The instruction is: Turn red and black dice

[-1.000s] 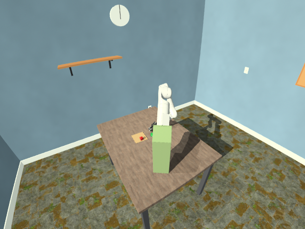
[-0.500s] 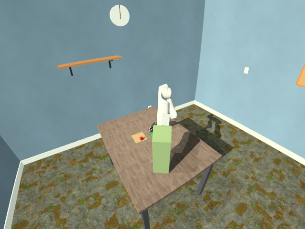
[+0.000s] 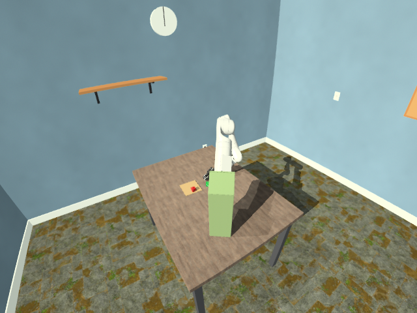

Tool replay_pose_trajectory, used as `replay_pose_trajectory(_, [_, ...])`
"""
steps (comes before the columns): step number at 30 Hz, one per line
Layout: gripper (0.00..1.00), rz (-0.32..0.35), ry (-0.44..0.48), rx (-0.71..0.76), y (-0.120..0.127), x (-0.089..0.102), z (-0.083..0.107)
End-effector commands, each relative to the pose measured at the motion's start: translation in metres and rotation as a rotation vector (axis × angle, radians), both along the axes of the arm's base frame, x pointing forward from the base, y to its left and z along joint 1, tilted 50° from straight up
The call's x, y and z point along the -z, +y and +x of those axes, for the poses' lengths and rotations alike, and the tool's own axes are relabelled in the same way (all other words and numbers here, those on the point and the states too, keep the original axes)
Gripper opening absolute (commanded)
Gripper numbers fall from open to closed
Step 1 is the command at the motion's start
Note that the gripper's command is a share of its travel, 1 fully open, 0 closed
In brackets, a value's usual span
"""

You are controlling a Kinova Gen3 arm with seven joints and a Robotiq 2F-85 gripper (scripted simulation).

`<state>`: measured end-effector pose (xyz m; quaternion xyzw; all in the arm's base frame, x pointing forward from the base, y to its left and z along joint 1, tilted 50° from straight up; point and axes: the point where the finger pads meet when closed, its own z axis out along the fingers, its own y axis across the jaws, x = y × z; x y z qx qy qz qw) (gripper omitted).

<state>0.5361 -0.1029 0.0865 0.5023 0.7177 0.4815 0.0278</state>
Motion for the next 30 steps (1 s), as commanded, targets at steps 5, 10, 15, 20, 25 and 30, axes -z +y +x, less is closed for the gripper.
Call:
replay_pose_trajectory(5, [0.26,0.0,-0.001,0.0,0.0,-0.0007,0.0])
replay_pose_trajectory(10, [0.26,0.0,-0.001,0.0,0.0,-0.0007,0.0])
replay_pose_trajectory(15, [0.26,0.0,-0.001,0.0,-0.0001,-0.0005,0.0003])
replay_pose_trajectory(20, [0.26,0.0,-0.001,0.0,-0.0005,0.0003,0.001])
replay_pose_trajectory(25, [0.26,0.0,-0.001,0.0,-0.0016,0.0024,0.0033])
replay_pose_trajectory(30, [0.26,0.0,-0.001,0.0,-0.0027,0.0045,0.0055])
